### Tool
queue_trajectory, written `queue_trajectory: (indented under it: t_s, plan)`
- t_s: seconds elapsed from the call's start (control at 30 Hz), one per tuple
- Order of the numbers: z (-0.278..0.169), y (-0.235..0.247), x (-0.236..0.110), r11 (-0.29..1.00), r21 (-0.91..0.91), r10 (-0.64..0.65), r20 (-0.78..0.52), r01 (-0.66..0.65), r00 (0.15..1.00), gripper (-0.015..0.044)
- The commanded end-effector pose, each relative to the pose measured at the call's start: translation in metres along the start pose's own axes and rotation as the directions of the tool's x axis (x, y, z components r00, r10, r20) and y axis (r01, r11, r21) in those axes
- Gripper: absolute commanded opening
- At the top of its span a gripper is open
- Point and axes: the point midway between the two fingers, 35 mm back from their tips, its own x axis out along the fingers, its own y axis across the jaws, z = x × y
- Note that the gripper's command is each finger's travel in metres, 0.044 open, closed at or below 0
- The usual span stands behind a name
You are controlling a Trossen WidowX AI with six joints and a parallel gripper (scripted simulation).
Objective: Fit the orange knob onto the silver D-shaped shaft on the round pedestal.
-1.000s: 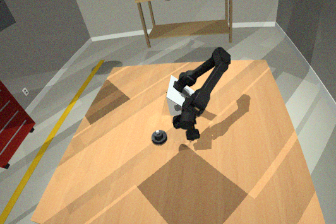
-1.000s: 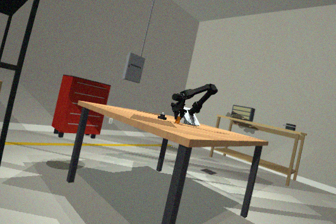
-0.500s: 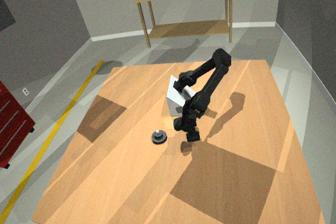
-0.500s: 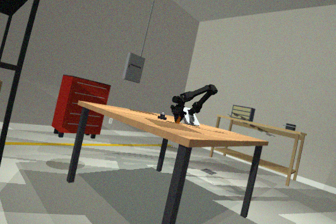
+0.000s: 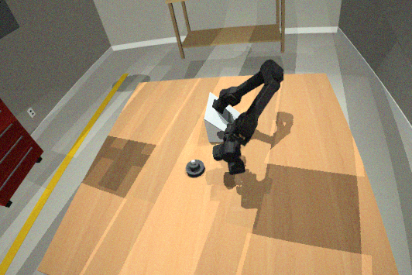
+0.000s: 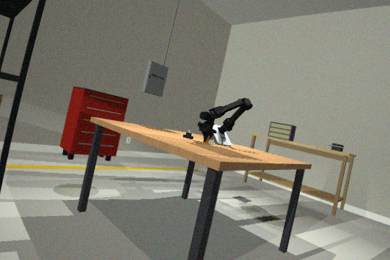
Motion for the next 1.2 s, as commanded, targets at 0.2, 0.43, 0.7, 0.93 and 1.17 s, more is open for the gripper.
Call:
queue_trajectory:
  t_s: [0.2,0.43,0.7,0.93,1.17]
  plan:
    - [0.003,0.004,-0.021,1.0,0.005,0.0,0.004,0.0,1.0,0.0]
    - [0.006,0.007,-0.041,1.0,0.005,-0.001,0.01,0.001,1.0,0.0]
    - [0.008,0.009,-0.066,1.0,0.006,-0.002,0.013,0.002,1.0,0.0]
    - [0.009,0.009,-0.087,1.0,0.006,-0.002,0.013,0.002,1.0,0.0]
    - [0.01,0.009,-0.109,1.0,0.006,-0.003,0.009,0.003,1.0,0.0]
